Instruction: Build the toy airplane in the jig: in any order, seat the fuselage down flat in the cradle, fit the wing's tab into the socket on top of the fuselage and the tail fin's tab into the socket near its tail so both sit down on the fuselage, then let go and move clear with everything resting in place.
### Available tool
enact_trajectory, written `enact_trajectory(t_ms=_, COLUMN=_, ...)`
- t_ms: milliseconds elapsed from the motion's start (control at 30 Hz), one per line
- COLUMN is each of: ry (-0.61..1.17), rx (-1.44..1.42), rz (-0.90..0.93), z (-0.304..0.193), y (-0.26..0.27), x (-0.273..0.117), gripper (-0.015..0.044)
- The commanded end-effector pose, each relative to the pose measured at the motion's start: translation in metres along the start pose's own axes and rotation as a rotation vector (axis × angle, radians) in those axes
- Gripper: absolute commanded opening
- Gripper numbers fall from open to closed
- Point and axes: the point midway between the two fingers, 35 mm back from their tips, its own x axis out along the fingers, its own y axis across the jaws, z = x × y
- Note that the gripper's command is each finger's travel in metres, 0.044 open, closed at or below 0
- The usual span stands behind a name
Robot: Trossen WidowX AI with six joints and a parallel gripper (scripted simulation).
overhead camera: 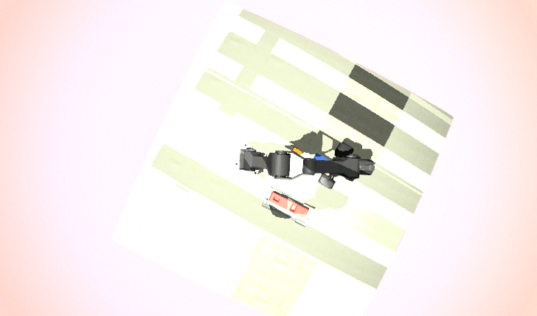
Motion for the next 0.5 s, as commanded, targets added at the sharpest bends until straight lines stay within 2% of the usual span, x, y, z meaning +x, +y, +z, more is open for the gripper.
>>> enact_trajectory(t_ms=0, ry=-0.002, rx=0.016, rz=0.004, z=0.002, y=0.001, x=0.01, gripper=0.044)
enact_trajectory(t_ms=67, ry=-0.002, rx=0.016, rz=0.004, z=0.002, y=0.001, x=0.031, gripper=0.044)
enact_trajectory(t_ms=467, ry=-0.002, rx=0.016, rz=0.004, z=0.002, y=0.001, x=0.051, gripper=0.044)
